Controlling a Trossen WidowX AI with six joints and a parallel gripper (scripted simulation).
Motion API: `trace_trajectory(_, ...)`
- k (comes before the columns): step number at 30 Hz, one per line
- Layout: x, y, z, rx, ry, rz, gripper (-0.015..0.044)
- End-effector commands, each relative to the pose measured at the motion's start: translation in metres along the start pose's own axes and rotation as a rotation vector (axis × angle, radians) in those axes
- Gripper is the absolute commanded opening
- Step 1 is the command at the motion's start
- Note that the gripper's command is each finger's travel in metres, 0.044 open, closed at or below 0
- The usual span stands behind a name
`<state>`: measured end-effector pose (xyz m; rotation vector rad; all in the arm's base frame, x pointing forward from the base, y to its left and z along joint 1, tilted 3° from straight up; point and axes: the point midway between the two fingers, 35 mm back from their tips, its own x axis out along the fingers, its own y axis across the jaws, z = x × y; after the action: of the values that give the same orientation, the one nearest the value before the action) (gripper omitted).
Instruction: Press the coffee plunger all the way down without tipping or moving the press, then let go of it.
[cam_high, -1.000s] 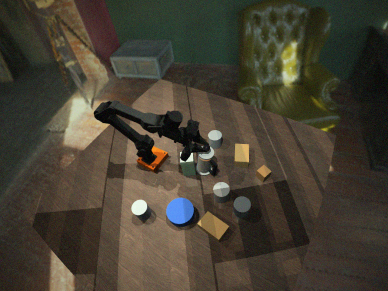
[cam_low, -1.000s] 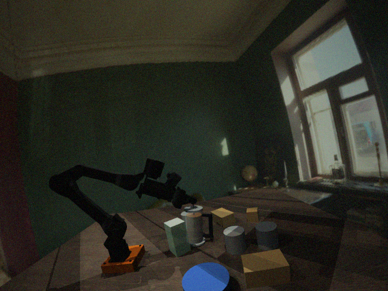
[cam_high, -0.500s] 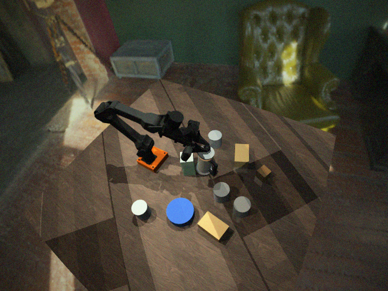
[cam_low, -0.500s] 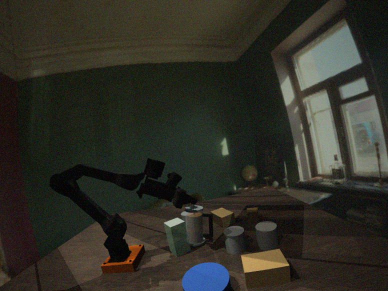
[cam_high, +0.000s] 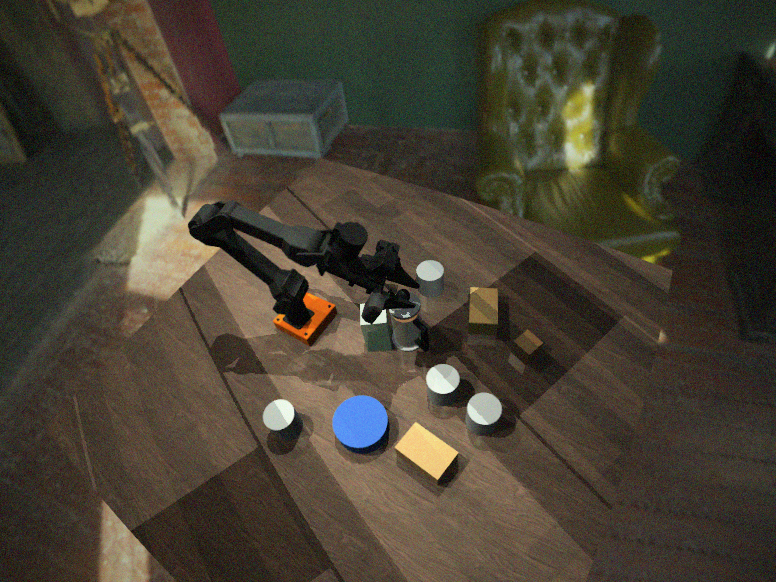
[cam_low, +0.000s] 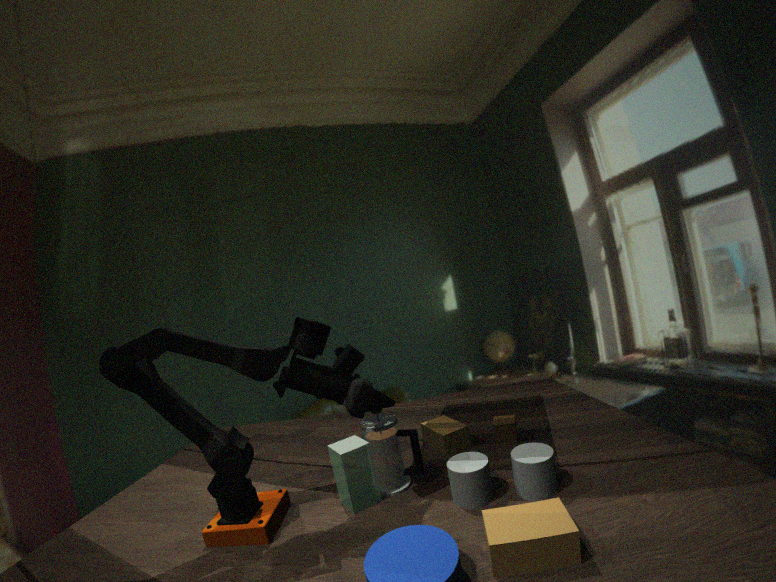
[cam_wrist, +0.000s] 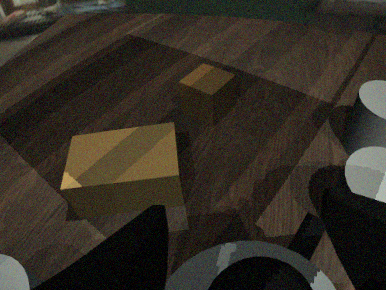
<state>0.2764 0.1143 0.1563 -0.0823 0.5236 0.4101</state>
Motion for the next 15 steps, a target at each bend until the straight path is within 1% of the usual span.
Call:
trace_trajectory(1,0.000,0.000,0.000,0.000,0.001,0.000,0.0337)
trace_trajectory(5,0.000,0.000,0.000,0.000,0.001,0.000,0.0440)
trace_trajectory(10,-0.003,0.000,0.005,0.000,0.003,0.000,0.0440)
trace_trajectory(13,-0.016,0.000,0.022,0.002,0.007,0.000,0.0440)
trace_trajectory(15,-0.032,0.000,0.038,0.003,0.011,0.000,0.0440)
